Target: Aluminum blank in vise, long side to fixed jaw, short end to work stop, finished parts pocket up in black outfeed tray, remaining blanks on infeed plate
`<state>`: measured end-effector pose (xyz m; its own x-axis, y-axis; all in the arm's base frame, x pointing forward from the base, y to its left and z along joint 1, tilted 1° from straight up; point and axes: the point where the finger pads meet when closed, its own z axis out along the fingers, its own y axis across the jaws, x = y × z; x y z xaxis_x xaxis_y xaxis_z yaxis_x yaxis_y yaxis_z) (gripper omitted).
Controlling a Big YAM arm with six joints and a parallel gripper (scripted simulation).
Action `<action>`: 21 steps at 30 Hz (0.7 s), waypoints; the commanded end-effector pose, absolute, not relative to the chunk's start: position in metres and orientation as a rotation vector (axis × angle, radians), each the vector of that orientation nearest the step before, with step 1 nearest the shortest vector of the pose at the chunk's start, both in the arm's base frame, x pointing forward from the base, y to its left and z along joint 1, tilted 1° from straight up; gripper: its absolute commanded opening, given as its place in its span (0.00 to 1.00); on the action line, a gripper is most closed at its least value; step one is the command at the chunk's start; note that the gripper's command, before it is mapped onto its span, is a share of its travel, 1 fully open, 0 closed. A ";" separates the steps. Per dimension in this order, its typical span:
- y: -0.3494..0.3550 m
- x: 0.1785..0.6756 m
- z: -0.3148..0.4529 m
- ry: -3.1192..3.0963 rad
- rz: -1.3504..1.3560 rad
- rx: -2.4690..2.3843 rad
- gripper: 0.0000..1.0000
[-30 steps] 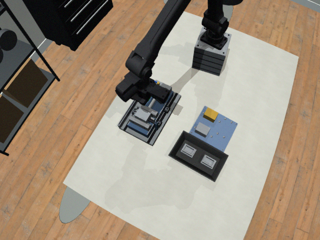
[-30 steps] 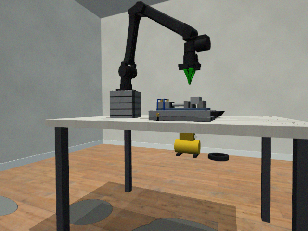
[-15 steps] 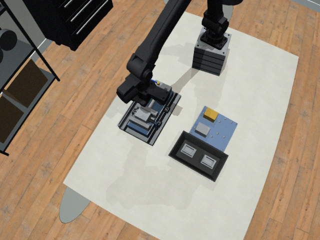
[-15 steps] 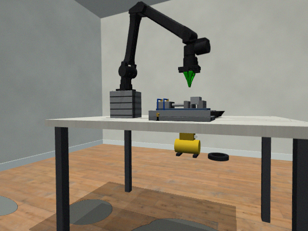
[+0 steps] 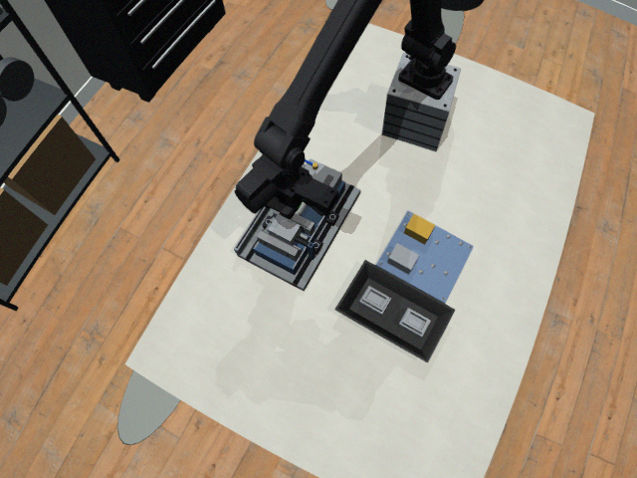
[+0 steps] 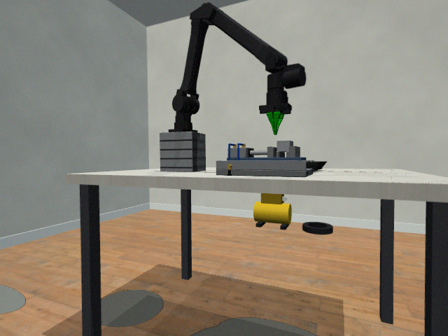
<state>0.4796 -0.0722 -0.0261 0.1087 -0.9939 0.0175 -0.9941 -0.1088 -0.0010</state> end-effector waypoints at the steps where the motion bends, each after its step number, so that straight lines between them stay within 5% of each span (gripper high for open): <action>1: -0.071 0.477 -0.041 -2.071 0.001 2.344 0.00; 21: -0.073 0.476 -0.057 -2.075 0.000 2.339 0.00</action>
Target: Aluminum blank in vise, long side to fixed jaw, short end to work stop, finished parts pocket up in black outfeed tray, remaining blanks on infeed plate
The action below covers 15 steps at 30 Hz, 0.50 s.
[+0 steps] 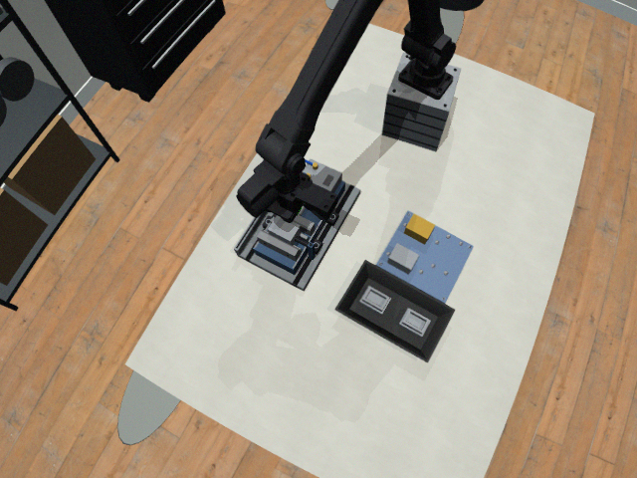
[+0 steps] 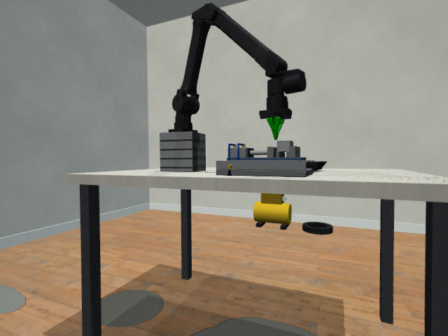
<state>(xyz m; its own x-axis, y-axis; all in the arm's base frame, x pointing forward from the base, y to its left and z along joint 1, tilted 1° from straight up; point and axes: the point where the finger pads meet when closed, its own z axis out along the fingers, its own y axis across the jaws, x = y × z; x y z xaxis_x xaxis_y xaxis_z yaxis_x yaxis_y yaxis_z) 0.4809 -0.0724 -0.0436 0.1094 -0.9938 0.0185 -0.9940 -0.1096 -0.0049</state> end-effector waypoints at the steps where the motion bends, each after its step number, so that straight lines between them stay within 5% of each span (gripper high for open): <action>1: -0.074 0.476 -0.057 -2.075 -0.001 2.339 0.00; 15: -0.074 0.475 -0.057 -2.074 -0.005 2.337 0.00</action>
